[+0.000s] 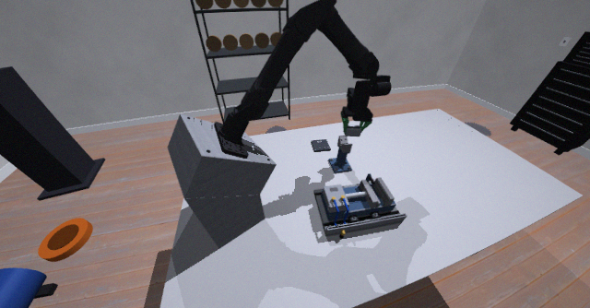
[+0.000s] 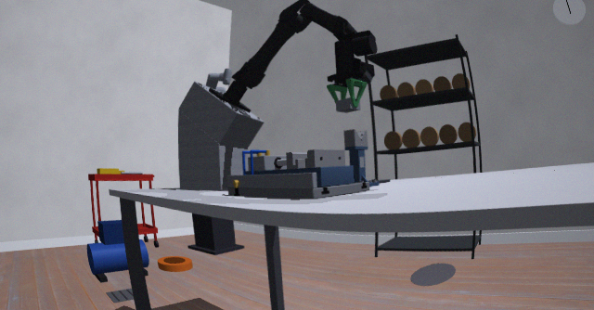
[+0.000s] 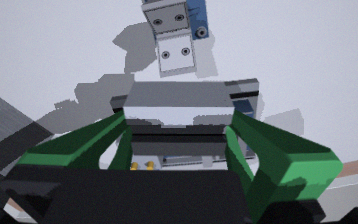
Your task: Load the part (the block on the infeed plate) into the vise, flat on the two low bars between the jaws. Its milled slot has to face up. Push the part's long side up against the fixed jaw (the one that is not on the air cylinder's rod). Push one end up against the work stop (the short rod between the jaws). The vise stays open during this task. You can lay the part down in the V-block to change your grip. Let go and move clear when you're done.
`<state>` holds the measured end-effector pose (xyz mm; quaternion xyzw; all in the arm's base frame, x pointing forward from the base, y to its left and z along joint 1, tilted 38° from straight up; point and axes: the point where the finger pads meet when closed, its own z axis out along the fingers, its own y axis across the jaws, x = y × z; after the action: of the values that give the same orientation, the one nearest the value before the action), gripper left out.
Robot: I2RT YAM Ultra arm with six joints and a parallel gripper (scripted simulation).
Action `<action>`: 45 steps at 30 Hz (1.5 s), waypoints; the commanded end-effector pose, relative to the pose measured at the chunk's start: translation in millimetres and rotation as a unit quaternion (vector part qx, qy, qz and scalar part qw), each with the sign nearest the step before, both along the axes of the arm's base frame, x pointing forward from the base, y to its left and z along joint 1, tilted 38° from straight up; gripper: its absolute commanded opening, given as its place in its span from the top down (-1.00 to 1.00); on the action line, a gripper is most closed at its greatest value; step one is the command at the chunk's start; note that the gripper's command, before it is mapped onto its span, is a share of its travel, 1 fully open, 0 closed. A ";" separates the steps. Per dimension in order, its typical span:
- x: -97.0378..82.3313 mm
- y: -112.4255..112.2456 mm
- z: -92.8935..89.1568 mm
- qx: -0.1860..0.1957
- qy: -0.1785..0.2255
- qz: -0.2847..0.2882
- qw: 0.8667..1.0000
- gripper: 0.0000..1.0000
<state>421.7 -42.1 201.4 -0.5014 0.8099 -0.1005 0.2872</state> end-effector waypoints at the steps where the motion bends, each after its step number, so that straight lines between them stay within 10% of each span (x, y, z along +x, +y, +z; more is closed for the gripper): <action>1: 3.8 -10.2 17.1 0.025 -0.010 -0.031 0.999 1.00; 18: 11.5 -77.0 4.3 0.148 0.025 -0.206 0.967 1.00; 45: -4.0 -194.7 -18.9 0.341 0.061 -0.469 0.813 1.00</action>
<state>421.1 -220.3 168.1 0.0174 0.9514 0.0795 0.2970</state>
